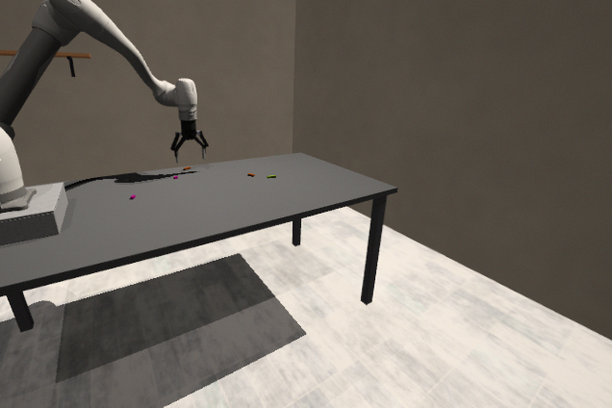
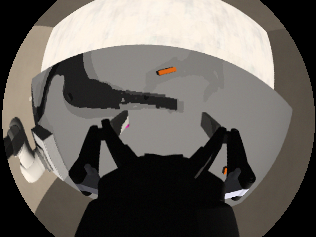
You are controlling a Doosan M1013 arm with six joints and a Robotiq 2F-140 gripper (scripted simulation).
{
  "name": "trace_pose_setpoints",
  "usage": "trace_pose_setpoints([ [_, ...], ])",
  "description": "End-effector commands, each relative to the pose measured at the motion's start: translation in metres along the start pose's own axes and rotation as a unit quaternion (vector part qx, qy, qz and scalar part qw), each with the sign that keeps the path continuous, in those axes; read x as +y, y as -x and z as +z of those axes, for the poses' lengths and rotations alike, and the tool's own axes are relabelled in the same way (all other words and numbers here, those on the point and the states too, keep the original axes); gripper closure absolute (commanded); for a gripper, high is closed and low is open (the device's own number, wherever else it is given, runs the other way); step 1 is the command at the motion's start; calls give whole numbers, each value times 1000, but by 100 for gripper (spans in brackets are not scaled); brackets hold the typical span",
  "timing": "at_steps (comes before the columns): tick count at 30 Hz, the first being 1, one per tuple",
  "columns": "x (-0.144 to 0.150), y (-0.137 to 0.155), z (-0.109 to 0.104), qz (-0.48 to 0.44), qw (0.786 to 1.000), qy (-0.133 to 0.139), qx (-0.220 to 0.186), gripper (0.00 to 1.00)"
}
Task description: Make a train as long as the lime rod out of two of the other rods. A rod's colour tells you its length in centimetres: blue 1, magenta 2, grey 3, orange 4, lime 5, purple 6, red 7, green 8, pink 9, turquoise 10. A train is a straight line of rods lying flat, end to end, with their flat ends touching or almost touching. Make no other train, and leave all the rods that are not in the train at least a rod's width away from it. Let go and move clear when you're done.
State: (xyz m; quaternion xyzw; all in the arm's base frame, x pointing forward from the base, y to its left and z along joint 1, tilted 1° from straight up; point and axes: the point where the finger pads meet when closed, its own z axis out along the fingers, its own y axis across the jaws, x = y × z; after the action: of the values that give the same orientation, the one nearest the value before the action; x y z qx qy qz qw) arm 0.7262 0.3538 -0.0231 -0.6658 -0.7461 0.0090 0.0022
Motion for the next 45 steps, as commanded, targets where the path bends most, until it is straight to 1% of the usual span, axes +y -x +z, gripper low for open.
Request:
trace_pose_setpoints([
  [1,0,-4,0,47,999,1,-4,0],
  [45,0,-5,0,54,999,1,-4,0],
])
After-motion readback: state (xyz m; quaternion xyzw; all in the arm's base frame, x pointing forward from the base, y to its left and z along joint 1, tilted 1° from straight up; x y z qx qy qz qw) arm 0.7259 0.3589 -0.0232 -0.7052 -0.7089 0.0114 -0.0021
